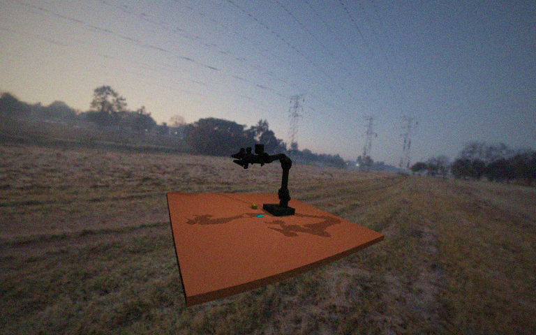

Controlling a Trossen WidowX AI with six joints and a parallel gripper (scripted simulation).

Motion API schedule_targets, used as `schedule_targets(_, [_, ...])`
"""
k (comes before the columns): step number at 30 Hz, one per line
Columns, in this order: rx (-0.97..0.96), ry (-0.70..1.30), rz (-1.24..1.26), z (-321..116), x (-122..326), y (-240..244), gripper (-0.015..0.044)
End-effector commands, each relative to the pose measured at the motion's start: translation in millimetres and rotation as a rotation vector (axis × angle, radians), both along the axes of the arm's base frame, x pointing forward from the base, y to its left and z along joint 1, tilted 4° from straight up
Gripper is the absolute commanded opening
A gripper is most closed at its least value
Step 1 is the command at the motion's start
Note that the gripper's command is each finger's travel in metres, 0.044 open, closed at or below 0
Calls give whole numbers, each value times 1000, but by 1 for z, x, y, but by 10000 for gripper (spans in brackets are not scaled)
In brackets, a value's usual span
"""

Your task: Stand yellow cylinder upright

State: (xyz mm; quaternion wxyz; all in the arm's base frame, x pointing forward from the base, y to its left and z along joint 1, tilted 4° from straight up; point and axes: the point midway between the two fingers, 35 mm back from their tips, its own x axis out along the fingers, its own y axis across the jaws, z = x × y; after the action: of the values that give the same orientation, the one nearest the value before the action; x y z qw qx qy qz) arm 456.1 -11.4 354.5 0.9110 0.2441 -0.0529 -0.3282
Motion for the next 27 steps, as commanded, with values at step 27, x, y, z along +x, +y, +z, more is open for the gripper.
schedule_targets(27, [-984, 1754, 1618, -229, -230, -122, 309])
